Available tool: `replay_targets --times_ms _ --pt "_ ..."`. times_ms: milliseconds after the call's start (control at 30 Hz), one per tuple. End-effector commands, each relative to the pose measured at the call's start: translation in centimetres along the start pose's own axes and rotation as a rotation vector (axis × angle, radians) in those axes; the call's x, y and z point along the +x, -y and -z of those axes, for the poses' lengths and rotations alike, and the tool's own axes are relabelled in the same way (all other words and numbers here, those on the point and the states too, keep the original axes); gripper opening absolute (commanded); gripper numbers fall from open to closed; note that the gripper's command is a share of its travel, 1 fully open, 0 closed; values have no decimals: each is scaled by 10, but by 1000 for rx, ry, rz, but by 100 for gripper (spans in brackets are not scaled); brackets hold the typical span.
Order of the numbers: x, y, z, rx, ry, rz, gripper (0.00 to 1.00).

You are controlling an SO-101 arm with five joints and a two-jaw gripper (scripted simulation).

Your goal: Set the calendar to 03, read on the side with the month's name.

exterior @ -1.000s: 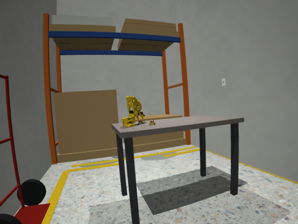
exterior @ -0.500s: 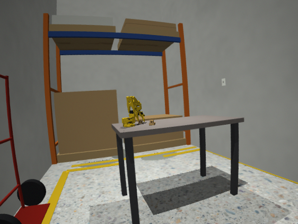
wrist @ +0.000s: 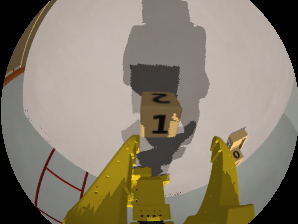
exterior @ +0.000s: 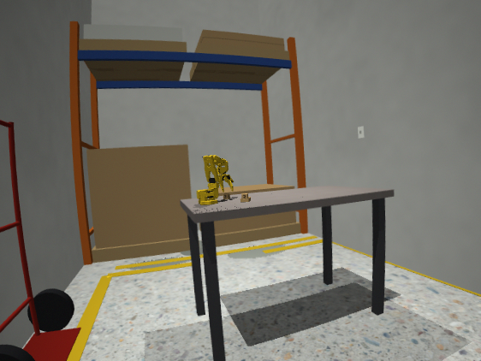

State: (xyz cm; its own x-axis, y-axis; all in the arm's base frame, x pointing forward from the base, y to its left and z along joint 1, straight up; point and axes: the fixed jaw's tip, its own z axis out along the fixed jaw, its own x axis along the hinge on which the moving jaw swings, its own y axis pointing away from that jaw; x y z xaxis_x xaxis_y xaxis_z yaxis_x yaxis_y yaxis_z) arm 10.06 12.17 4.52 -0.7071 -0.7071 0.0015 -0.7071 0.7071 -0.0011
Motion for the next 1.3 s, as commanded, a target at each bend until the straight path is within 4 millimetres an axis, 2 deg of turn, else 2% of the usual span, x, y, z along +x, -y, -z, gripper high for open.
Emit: replay_targets --times_ms 0,233,1000,1267 --pt "-4 -1 21 -4 50 -2 36" --pt "-2 -1 31 -4 50 -2 36" --pt "-2 -1 31 -4 51 -2 36" --pt "-6 -1 45 -9 154 -2 36"
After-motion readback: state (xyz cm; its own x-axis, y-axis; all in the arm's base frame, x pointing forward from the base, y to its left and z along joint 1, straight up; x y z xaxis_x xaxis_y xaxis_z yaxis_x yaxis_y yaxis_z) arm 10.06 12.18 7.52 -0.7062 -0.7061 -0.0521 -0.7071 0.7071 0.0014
